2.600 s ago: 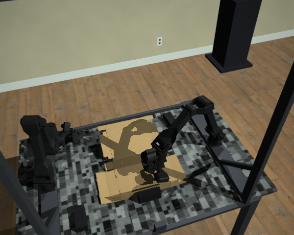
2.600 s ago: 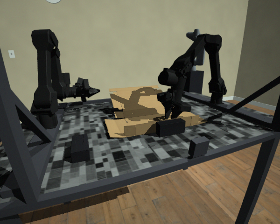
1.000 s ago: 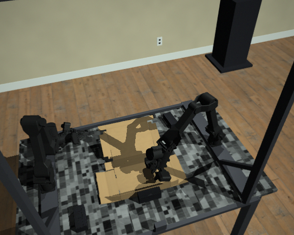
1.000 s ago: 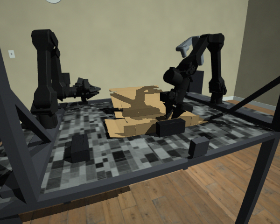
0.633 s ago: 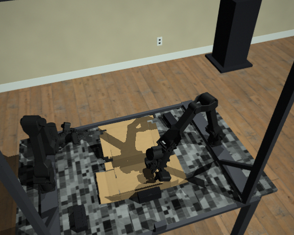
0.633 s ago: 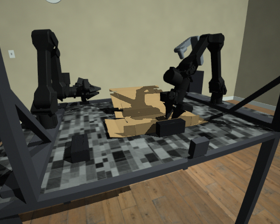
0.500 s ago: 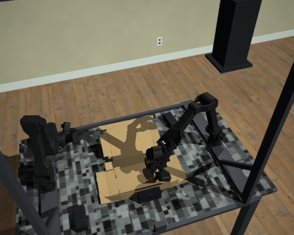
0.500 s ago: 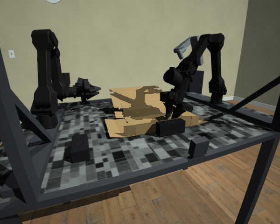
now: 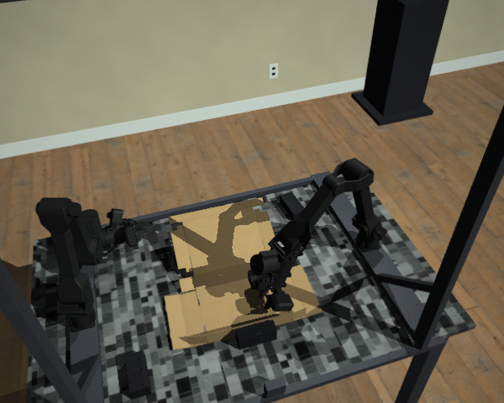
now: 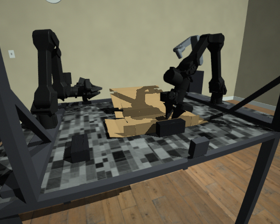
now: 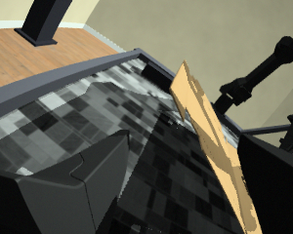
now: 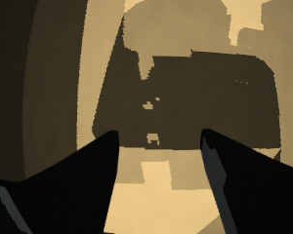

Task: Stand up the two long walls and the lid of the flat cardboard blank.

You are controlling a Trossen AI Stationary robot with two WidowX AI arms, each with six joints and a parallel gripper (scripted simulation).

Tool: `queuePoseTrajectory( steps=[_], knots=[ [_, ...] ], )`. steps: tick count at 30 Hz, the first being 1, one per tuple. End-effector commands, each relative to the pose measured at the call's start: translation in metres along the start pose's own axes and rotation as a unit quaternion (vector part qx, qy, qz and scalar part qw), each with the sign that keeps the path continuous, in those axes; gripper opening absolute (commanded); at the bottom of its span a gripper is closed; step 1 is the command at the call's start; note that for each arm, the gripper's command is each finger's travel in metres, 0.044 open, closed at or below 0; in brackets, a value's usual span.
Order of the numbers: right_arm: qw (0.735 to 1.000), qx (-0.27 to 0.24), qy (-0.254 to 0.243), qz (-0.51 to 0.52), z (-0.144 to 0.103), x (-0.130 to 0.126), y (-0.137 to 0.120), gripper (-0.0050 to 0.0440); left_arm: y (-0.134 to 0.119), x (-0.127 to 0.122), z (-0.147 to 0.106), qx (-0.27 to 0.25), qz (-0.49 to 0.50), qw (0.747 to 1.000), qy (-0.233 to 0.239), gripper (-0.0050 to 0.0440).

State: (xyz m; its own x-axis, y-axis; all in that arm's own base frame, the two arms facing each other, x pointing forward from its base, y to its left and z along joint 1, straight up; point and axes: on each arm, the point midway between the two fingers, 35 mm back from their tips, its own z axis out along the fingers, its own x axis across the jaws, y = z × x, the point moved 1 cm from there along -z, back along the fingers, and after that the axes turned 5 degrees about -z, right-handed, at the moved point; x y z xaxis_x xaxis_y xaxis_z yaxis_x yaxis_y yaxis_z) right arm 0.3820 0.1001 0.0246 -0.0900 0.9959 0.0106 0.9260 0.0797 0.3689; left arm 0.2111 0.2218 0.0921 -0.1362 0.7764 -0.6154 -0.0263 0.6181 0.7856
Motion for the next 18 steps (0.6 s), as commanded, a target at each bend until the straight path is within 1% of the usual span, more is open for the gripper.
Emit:
queuePoseTrajectory(
  steps=[1,4,18],
  knots=[
    [0.997,0.072,-0.007,-0.001,0.03,-0.004,-0.042,0.0203,0.005,0.0,0.008,-0.002,0.006,1.0,-0.002,0.0278],
    [0.997,0.072,-0.007,-0.001,0.03,-0.004,-0.042,0.0203,0.005,0.0,0.01,-0.002,0.006,1.0,-0.002,0.0278],
    [0.997,0.072,-0.007,-0.001,0.03,-0.004,-0.042,0.0203,0.007,-0.001,0.033,-0.002,0.007,1.0,-0.002,0.0278]
  ],
)
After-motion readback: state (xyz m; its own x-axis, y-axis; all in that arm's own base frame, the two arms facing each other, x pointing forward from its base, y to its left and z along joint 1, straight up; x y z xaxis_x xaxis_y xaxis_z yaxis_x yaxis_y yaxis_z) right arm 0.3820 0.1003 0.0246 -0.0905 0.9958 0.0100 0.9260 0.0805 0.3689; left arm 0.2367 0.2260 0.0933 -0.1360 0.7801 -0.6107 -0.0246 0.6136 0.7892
